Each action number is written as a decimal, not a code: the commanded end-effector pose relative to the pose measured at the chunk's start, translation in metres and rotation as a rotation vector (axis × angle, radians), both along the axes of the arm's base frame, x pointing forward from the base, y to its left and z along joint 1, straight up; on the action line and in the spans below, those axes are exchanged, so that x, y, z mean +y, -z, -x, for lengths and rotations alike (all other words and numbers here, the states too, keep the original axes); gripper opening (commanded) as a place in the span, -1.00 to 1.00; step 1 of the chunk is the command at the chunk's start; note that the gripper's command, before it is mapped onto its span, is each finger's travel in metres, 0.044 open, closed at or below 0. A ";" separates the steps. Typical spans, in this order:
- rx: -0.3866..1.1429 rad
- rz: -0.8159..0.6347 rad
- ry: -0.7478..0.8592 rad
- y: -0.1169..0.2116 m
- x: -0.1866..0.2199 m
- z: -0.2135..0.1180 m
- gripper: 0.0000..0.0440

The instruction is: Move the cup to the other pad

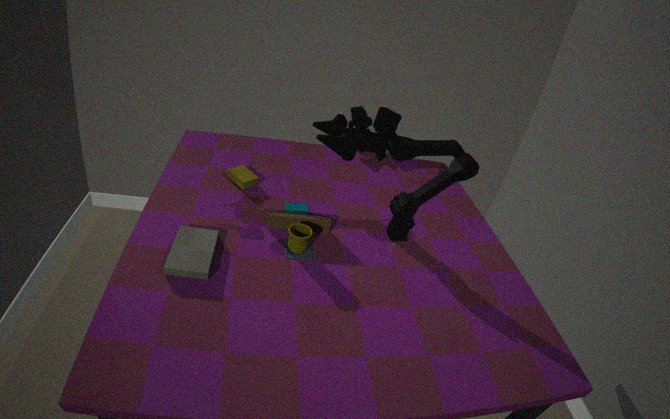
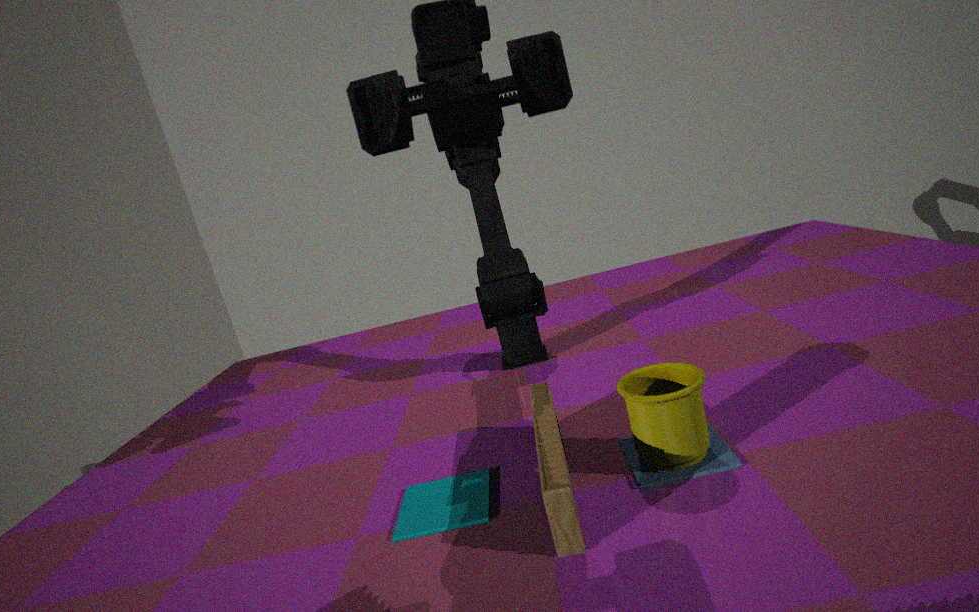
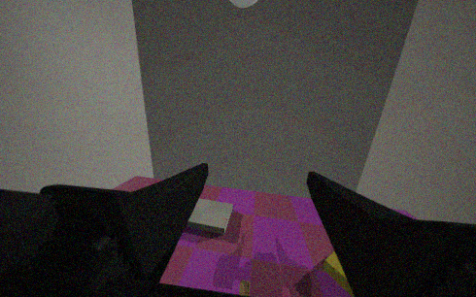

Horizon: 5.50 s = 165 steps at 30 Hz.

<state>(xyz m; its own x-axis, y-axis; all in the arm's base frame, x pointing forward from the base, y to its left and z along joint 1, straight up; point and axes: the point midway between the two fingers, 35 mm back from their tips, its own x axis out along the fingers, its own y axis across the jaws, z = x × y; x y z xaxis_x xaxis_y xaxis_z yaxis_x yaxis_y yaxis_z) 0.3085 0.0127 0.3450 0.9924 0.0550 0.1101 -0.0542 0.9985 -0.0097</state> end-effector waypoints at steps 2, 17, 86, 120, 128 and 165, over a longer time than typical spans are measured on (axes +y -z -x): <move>0.004 -0.003 -0.006 -0.001 0.002 0.000 0.58; 0.117 -0.097 -0.036 -0.004 0.012 -0.011 -0.41; 0.939 -0.926 0.146 0.031 0.093 -0.068 -0.24; 1.339 -0.979 0.636 0.124 0.095 -0.051 -0.30; 1.420 -0.927 0.758 0.149 0.092 -0.041 -0.28; 1.557 -0.738 0.989 0.279 0.084 -0.019 -0.22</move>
